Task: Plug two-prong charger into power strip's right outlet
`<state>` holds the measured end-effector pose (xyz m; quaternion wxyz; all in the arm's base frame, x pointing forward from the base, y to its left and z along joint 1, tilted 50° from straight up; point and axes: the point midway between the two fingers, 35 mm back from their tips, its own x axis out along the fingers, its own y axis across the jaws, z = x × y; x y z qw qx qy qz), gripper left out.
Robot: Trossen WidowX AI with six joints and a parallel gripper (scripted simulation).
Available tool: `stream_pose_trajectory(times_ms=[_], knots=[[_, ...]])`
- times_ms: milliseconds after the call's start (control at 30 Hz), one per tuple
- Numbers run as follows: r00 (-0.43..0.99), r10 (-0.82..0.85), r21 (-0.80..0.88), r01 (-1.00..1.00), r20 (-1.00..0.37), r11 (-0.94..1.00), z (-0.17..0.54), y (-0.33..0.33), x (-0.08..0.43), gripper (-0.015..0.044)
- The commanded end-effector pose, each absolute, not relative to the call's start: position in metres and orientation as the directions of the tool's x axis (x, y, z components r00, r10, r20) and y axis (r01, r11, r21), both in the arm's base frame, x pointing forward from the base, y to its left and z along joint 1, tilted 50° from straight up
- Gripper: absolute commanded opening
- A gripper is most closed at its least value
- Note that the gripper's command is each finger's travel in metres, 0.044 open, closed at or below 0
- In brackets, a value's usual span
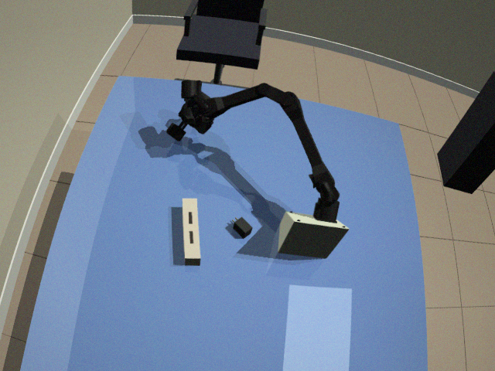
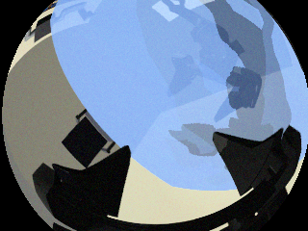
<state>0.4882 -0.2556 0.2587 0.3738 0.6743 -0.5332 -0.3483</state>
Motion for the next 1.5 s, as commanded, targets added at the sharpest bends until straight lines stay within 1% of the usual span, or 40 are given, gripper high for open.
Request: stream_pose_trajectory(times_ms=[0, 167, 333, 500, 667, 867, 1067, 1267, 1467], knots=[[0.236, -0.965, 0.931, -0.312, -0.119, -0.191, 0.236, -0.236, 0.493, 0.044], [0.293, -0.938, 0.969, -0.105, -0.186, -0.225, 0.206, -0.208, 0.496, 0.044], [0.336, -0.906, 0.967, 0.107, -0.256, -0.233, 0.177, -0.179, 0.495, 0.044], [0.366, -0.871, 0.925, 0.314, -0.328, -0.216, 0.148, -0.15, 0.489, 0.044], [0.38, -0.835, 0.845, 0.506, -0.399, -0.174, 0.12, -0.123, 0.478, 0.044], [0.377, -0.792, 0.706, 0.702, -0.48, -0.094, 0.089, -0.092, 0.458, 0.044], [0.353, -0.754, 0.528, 0.849, -0.554, 0.01, 0.061, -0.065, 0.431, 0.044], [0.311, -0.724, 0.323, 0.938, -0.616, 0.128, 0.037, -0.041, 0.4, 0.044], [0.251, -0.703, 0.096, 0.963, -0.665, 0.252, 0.015, -0.021, 0.363, 0.044]])
